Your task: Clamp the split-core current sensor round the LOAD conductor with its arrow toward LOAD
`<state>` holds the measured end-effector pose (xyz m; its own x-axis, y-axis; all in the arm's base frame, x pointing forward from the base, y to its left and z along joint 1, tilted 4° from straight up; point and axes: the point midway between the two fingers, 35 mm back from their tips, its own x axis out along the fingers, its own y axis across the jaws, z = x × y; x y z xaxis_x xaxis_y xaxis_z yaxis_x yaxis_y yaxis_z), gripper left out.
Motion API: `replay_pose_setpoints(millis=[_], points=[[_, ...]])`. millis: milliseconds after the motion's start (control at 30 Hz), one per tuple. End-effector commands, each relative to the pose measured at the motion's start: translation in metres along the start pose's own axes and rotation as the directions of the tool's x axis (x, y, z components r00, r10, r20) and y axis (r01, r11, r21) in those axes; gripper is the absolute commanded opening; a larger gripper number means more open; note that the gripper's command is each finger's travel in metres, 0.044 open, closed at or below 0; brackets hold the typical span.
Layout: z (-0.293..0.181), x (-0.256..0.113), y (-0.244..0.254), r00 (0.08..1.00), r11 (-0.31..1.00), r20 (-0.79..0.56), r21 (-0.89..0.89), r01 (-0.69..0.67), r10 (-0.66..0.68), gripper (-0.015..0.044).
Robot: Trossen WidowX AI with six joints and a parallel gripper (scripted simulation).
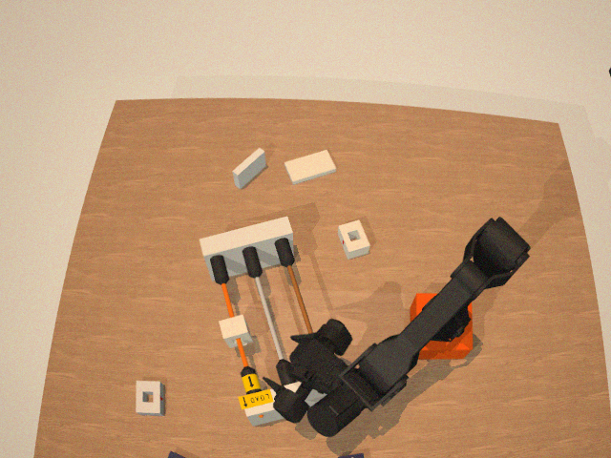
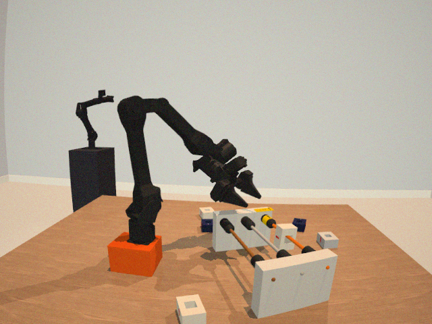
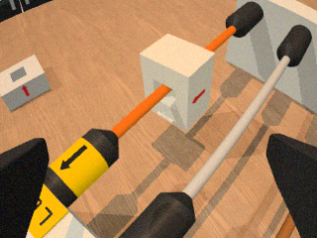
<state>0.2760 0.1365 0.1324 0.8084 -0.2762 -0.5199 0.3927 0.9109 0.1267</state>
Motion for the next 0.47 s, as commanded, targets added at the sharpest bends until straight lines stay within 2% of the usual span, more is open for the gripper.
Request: replay_pose_setpoints(millis=[0, 267, 400, 433], points=[[0.000, 0.000, 0.001, 1.000, 1.000, -0.004, 0.000, -0.002, 0.002, 0.0440], [0.000, 0.001, 0.001, 1.000, 1.000, -0.010, 0.001, 0.000, 0.000, 0.0440], [0.012, 0.017, 0.011, 0.990, 0.998, -0.133, 0.032, 0.057, -0.052, 0.0440], [0.003, 0.008, 0.004, 0.997, 1.000, -0.072, 0.003, 0.028, -0.028, 0.0440]])
